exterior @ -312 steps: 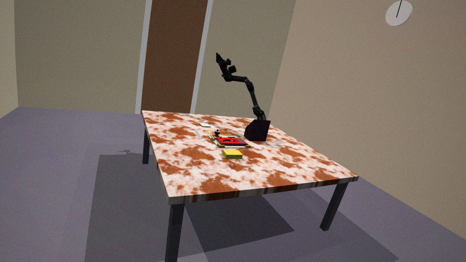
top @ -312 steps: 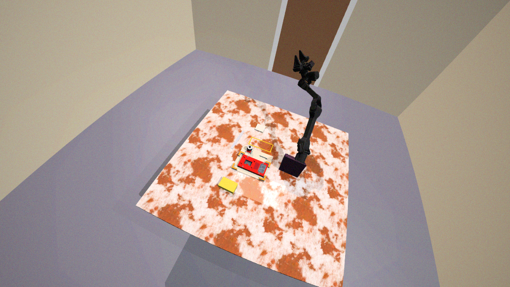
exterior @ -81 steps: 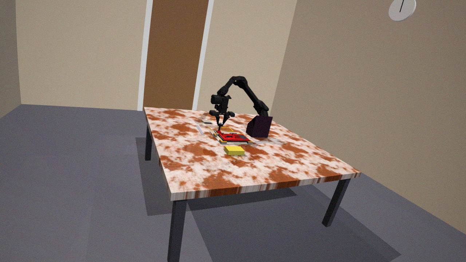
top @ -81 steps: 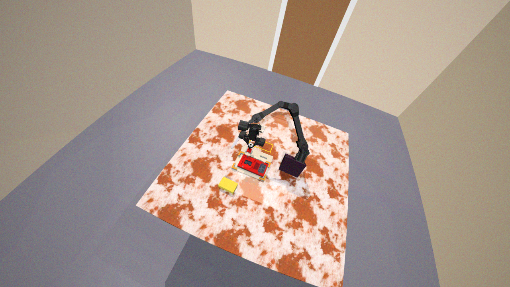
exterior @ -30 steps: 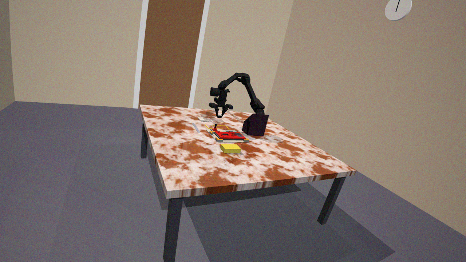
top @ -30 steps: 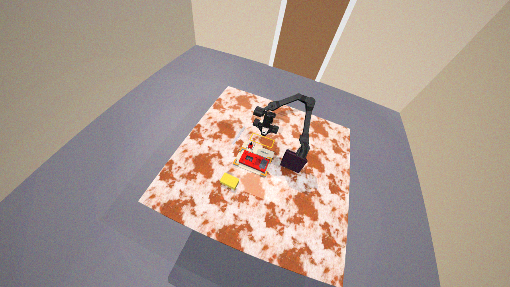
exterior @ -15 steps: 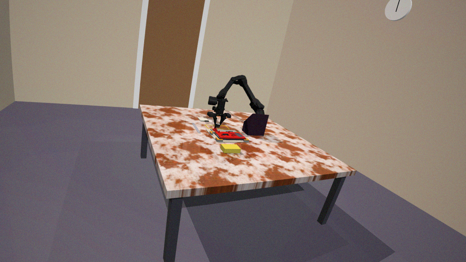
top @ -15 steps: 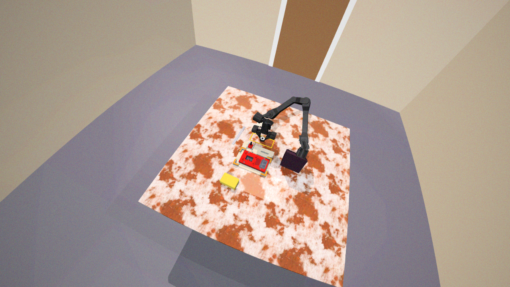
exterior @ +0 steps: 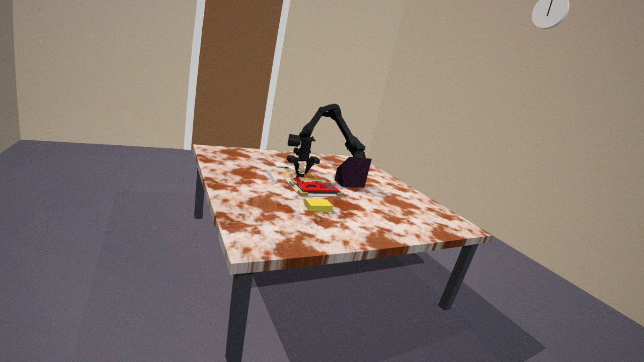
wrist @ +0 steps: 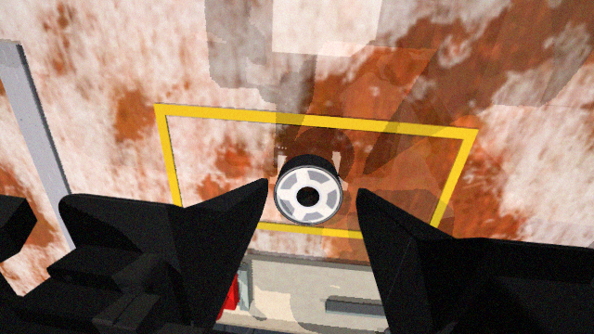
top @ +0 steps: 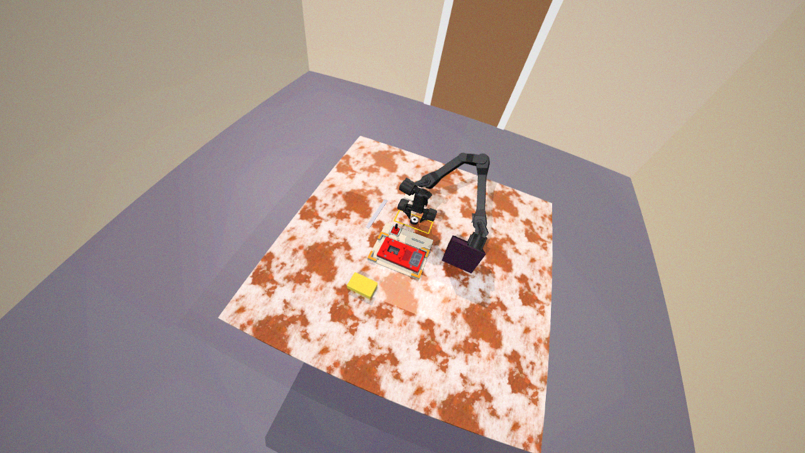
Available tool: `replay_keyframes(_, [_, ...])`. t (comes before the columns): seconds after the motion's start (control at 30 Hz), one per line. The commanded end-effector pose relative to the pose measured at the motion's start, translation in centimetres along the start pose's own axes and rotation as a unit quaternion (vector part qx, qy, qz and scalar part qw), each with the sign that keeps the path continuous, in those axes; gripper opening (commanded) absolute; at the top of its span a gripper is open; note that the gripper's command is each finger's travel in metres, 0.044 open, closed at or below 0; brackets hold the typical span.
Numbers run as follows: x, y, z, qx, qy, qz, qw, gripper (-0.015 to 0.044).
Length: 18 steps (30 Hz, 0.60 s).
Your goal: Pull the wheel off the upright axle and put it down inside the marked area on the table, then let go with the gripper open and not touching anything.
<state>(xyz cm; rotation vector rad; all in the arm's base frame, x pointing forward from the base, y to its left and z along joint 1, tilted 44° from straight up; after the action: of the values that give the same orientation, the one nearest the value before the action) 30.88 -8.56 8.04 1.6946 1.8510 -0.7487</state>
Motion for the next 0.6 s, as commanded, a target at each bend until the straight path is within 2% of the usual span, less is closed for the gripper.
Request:
replay_keyframes(0.0, [0.0,0.2,-2.0,-0.007,0.0,0.001,1.0,0.03])
replay_keyframes(0.13, [0.0,0.0,-5.5,-0.01,0.0,-0.001,1.0,0.03])
replay_keyframes(0.23, [0.0,0.0,-5.7,-0.01,0.0,-0.001,1.0,0.03])
replay_keyframes(0.3, [0.6,-0.5,-5.7,-0.012,0.003,-0.004,1.0,0.0353])
replay_keyframes(0.4, [2.5,-3.7,-8.1,-0.01,0.006,-0.004,1.0,0.0431])
replay_keyframes(0.57, [4.2,-8.0,-10.1,-0.008,0.002,-0.003,1.0,0.044])
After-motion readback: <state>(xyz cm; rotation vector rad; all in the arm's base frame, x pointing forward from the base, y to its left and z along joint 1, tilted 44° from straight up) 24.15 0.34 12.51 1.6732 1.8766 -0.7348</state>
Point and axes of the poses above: the point midway between the two fingers, 35 mm back from their tips, its own z axis out along the fingers, its own y axis across the jaws, x = y × z, the point moved 9 cm from there along -z, back along the fingers, and after that the axes turned 2 degrees about -z, right-handed, at the moved point
